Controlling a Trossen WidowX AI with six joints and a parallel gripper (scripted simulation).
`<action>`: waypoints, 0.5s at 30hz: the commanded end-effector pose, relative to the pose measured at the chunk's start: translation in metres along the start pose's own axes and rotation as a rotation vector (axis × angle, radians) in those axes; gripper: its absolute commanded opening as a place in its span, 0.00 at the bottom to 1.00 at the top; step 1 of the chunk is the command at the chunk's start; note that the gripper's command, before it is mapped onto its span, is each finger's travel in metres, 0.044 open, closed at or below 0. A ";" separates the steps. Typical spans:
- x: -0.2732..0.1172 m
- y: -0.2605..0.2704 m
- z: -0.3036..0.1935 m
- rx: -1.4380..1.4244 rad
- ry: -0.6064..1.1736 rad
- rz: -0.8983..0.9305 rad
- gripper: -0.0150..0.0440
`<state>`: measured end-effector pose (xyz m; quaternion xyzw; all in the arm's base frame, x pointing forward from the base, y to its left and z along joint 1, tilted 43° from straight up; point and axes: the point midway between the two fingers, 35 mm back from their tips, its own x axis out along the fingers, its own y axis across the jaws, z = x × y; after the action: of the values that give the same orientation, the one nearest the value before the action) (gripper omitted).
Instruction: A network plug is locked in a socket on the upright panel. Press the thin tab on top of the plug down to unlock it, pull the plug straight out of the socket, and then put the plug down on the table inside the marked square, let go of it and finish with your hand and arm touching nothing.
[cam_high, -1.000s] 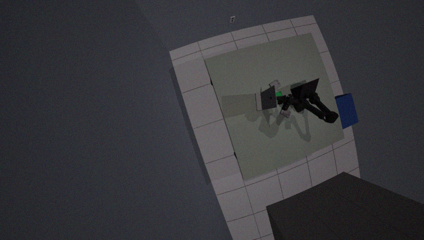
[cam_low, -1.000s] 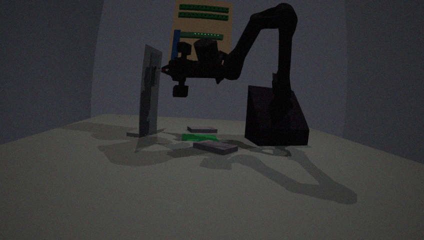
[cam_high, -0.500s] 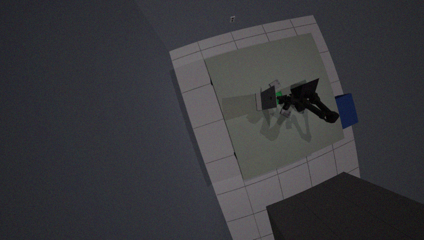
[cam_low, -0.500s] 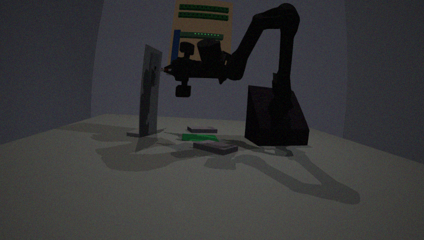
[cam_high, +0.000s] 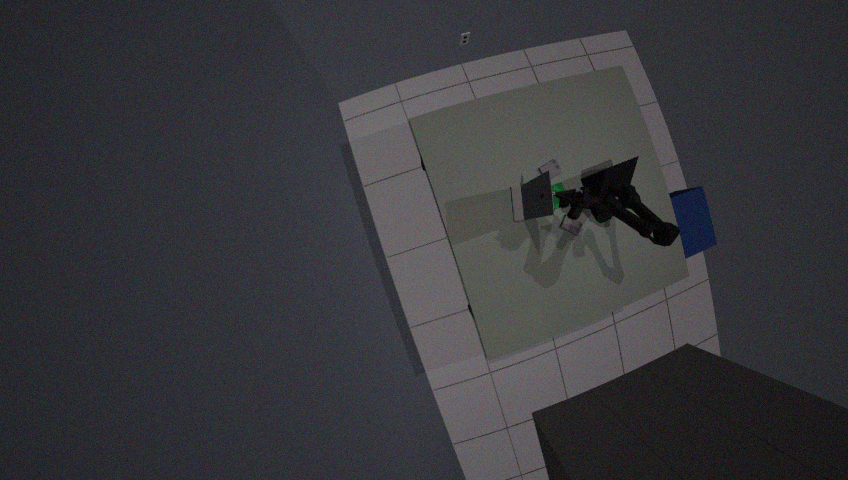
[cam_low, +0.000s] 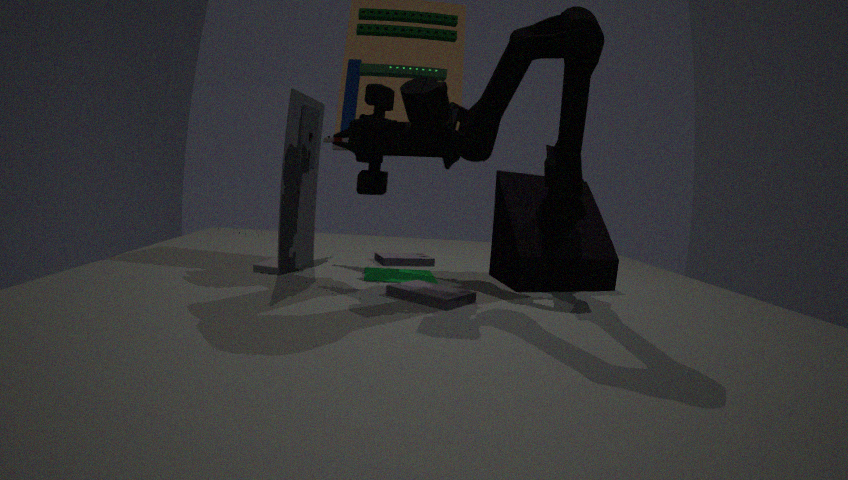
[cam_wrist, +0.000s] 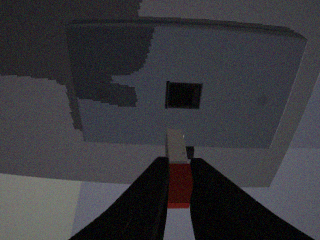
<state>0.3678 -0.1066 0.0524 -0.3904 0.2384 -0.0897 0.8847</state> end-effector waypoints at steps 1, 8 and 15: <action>-0.004 -0.001 0.000 -0.002 -0.007 -0.001 0.25; -0.007 -0.001 -0.002 -0.002 -0.007 -0.001 0.25; -0.011 -0.001 -0.005 -0.002 -0.006 0.000 0.25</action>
<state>0.3583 -0.1069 0.0524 -0.3890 0.2385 -0.0900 0.8853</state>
